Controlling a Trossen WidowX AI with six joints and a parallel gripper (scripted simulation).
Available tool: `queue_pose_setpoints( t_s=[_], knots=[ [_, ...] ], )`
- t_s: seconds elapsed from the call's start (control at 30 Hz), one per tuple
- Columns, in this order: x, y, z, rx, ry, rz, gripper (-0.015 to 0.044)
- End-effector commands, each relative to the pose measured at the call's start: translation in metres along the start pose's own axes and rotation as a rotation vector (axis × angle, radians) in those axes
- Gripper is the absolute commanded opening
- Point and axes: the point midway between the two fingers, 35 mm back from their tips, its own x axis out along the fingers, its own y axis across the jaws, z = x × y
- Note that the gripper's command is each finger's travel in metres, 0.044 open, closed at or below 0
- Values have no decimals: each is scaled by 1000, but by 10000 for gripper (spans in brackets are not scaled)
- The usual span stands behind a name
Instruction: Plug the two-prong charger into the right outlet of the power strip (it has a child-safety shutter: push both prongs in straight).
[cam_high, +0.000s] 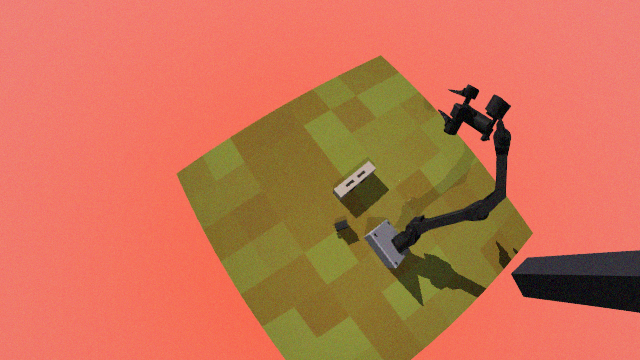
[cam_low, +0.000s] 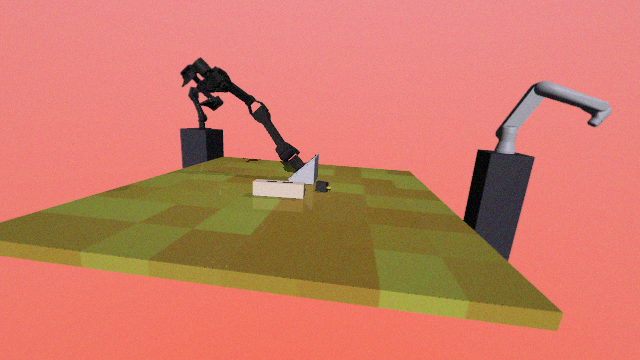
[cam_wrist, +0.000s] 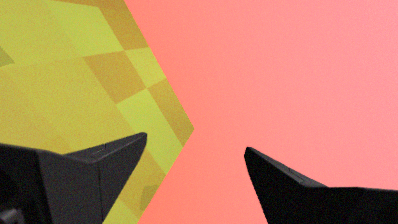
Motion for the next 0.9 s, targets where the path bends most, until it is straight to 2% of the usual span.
queue_pose_setpoints(
  t_s=[0.0,0.03,0.37,0.87],
  knots=[
    [1,1,1,1,-2,3,426],
    [4,3,3,5,-6,13,440],
    [59,49,57,28,-88,207,440],
    [105,127,144,2,-175,461,440]
  ],
)
